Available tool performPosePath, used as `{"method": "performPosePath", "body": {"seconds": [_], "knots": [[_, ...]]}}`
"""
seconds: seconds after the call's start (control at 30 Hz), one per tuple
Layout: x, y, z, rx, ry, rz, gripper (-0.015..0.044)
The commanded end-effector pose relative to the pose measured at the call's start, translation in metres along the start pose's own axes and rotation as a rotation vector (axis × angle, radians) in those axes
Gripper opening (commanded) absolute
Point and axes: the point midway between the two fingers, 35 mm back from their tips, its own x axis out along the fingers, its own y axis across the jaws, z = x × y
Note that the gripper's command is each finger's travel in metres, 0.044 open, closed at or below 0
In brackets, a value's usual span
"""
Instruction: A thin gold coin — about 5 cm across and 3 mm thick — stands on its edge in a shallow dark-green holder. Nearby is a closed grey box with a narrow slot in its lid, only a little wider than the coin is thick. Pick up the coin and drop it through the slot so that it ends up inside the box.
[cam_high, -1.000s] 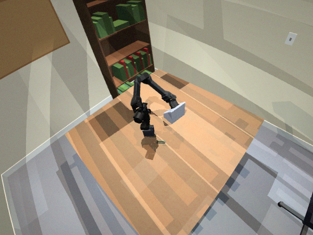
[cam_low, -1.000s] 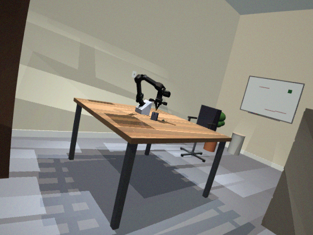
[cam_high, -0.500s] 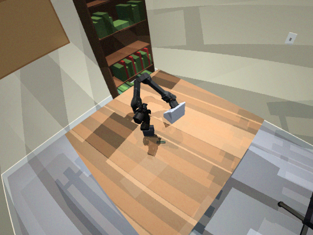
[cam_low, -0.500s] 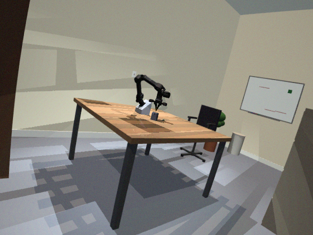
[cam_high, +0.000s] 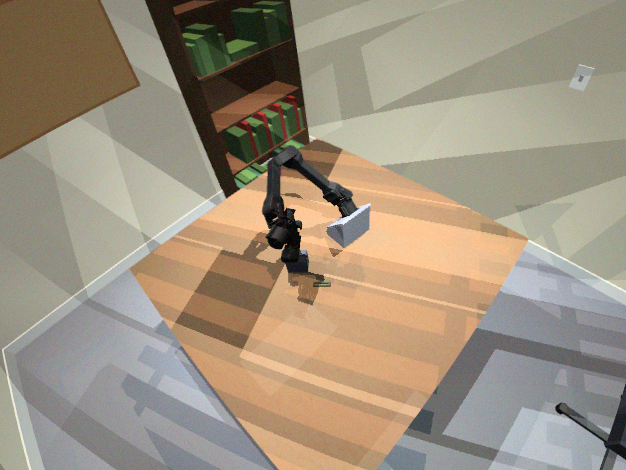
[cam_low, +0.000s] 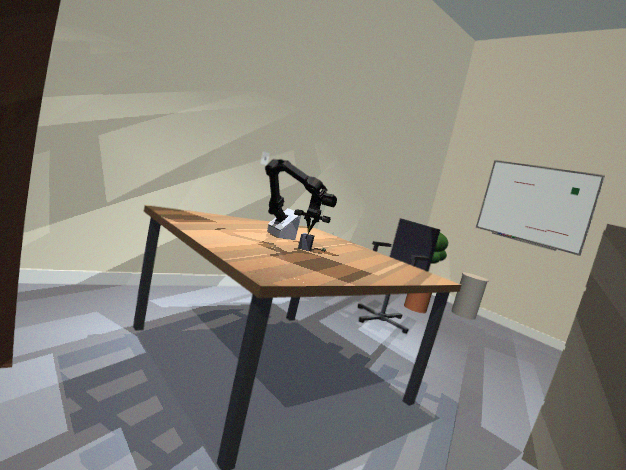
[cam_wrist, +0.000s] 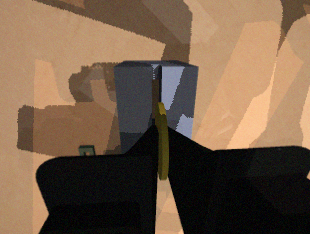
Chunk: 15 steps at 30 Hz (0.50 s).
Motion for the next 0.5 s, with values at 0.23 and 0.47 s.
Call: {"method": "performPosePath", "body": {"seconds": [0.23, 0.47], "knots": [[0.0016, 0.0000, 0.0000, 0.000, 0.000, 0.000, 0.0131], [0.0016, 0.0000, 0.0000, 0.000, 0.000, 0.000, 0.0161]]}}
